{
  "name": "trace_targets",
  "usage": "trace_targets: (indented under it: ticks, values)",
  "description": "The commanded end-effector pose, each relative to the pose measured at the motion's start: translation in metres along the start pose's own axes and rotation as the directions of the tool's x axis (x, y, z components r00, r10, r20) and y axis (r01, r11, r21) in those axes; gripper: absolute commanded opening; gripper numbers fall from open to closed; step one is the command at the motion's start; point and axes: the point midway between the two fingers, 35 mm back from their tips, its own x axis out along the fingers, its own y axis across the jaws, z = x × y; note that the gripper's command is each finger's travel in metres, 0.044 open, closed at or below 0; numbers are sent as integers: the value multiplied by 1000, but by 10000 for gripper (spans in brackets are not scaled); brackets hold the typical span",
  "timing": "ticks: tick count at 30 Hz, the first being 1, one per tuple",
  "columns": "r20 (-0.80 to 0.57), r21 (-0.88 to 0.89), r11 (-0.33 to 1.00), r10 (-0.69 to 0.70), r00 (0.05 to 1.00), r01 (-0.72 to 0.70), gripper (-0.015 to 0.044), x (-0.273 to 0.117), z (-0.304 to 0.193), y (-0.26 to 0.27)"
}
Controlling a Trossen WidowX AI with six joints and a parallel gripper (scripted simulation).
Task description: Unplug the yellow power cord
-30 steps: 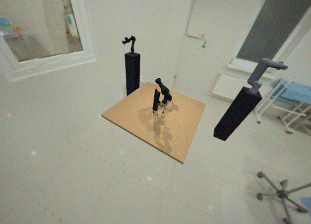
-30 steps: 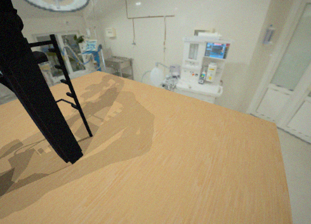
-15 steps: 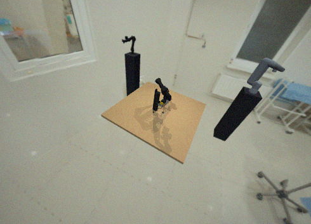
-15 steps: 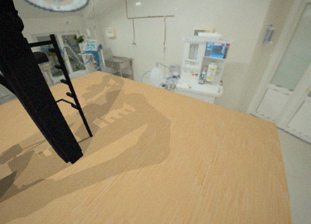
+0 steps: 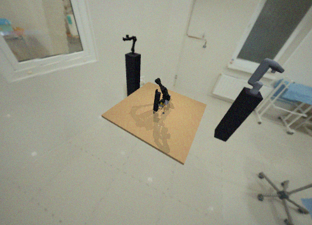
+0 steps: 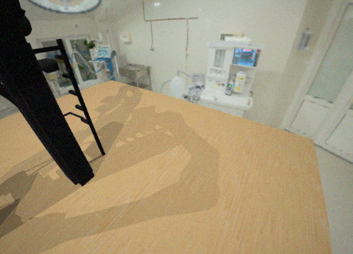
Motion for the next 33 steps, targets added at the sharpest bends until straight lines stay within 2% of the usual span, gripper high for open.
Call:
trace_targets:
  ticks: [1, 18, 22, 30, 33]
  values:
    - [-6, -6, 1000, 1, 1000, -1, 160, 1, -7, 1]
    - [-7, -5, 1000, 1, 1000, -1, 160, 13, -10, 1]
    - [-2, 0, 1000, 1, 1000, -1, 55, 11, -9, 1]
    - [-2, 0, 1000, 1, 1000, -1, 2, 11, -9, 1]
    - [-2, 0, 1000, 1, 1000, -1, 0, 11, -7, 0]
